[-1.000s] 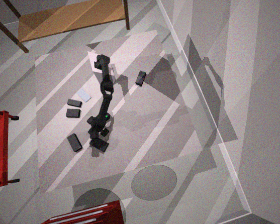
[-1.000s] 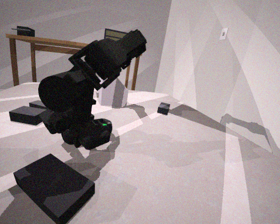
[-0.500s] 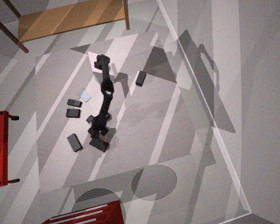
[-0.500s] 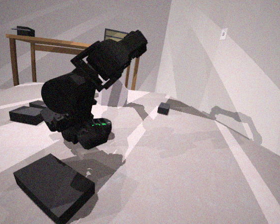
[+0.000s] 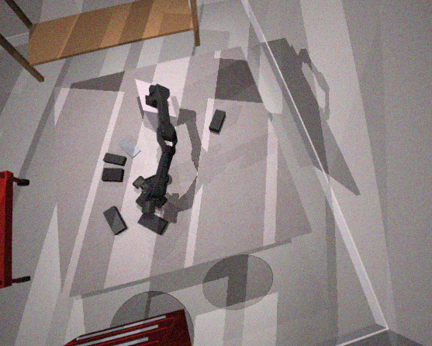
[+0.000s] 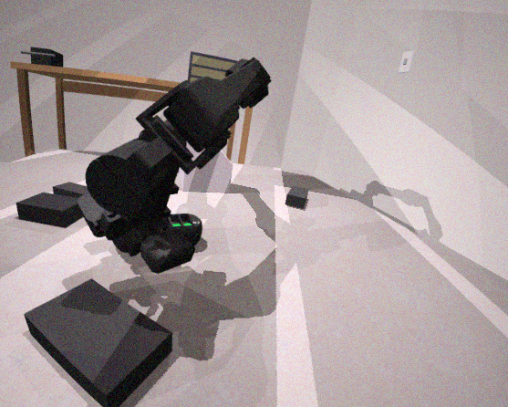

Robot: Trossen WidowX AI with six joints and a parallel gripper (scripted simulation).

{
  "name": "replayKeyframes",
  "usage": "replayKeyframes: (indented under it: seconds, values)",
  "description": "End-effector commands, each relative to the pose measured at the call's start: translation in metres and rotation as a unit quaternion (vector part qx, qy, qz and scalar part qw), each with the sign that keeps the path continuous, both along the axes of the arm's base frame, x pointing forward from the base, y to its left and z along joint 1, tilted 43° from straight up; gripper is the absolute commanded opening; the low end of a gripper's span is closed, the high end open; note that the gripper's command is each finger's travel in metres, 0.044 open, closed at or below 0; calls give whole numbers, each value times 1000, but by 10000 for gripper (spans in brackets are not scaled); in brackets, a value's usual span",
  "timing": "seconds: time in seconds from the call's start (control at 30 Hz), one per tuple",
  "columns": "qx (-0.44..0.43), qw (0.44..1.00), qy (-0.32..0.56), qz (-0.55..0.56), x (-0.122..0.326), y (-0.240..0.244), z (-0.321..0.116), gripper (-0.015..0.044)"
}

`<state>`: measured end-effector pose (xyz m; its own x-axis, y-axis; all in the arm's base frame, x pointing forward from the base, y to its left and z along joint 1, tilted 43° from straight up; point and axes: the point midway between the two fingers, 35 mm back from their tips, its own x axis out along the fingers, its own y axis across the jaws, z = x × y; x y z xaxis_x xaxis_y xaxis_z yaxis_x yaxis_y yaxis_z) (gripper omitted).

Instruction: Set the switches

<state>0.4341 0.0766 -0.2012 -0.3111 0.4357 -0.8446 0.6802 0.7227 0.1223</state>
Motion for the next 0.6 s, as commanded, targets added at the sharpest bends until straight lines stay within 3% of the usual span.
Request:
replayKeyframes:
  seconds: [0.0,0.57]
  values:
    - [-13,1000,14,14,-9,2,-4,0]
    - [-50,997,37,39,-21,1,-6,0]
